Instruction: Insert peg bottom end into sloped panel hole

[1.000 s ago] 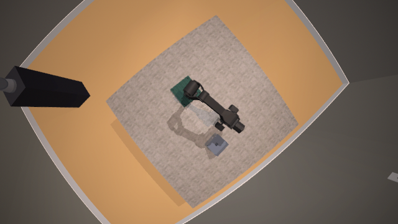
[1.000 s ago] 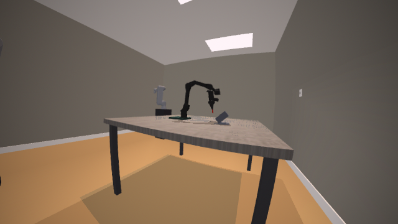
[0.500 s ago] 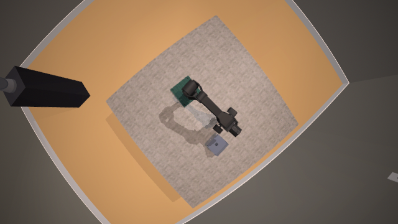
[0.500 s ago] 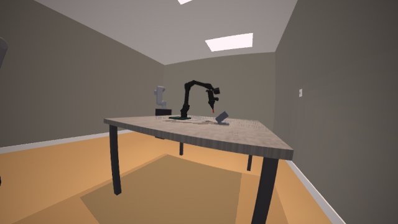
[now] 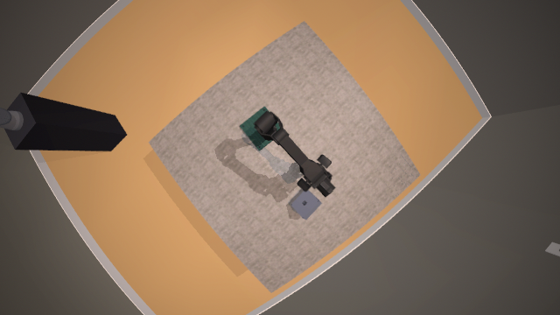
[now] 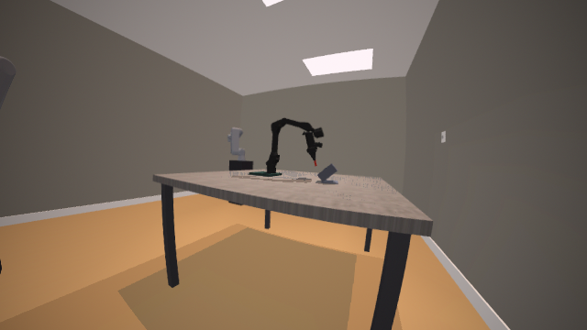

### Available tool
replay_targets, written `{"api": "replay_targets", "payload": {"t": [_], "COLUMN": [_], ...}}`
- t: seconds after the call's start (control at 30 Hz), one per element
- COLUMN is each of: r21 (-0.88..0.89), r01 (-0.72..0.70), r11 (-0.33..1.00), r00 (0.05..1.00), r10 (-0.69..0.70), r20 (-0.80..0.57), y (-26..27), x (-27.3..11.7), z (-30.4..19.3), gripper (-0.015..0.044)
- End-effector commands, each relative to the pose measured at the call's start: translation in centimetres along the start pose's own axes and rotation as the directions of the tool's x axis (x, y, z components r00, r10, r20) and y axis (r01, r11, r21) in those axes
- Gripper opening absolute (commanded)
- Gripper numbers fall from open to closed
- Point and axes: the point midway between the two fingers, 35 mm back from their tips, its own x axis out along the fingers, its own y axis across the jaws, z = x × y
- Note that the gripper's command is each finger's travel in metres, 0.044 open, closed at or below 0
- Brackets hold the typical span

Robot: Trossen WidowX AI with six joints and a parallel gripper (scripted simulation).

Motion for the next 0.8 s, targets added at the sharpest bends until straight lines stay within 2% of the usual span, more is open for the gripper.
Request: {"api": "replay_targets", "payload": {"t": [0.0,0.77], "r21": [-0.002,0.008], "r01": [-0.005,-0.003], "r11": [1.0,1.0], "r00": [1.0,0.993], "r10": [0.005,0.003], "r20": [0.022,0.12], "y": [-0.5,-3.6], "x": [-0.2,-1.1], "z": [0.1,0.6], "gripper": [0.0,0.0]}}
